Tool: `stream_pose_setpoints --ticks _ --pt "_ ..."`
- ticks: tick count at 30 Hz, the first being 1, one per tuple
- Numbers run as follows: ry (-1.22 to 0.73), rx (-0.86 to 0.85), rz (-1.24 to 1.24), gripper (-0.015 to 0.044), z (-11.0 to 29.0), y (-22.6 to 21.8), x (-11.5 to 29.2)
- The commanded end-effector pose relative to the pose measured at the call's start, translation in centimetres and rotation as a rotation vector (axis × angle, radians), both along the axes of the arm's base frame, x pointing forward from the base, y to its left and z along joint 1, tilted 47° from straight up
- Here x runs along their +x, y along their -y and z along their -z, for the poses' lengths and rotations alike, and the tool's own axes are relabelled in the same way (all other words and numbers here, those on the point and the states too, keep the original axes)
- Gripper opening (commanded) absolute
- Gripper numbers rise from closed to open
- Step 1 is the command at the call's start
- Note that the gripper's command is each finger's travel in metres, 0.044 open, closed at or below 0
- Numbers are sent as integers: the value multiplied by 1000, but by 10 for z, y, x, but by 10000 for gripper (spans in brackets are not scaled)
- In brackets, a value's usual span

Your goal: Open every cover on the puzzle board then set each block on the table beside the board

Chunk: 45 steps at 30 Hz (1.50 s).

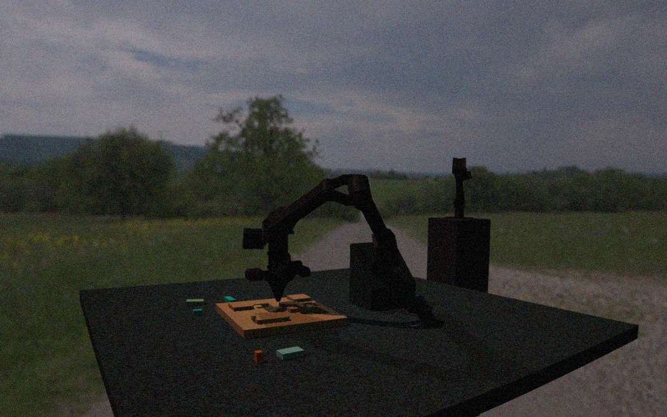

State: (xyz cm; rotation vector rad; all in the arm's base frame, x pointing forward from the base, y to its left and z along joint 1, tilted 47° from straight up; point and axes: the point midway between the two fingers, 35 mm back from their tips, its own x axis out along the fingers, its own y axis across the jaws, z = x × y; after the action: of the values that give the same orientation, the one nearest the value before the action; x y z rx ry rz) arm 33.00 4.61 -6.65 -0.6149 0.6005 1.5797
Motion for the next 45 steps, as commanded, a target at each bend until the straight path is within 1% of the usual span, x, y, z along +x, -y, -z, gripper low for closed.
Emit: stream_pose_setpoints --ticks 1,15,45 --pt "-2 3 5 0 2 -2 0" --pt "-2 4 5 0 9 -9 -4" --pt "-4 4 5 0 15 -4 -38"
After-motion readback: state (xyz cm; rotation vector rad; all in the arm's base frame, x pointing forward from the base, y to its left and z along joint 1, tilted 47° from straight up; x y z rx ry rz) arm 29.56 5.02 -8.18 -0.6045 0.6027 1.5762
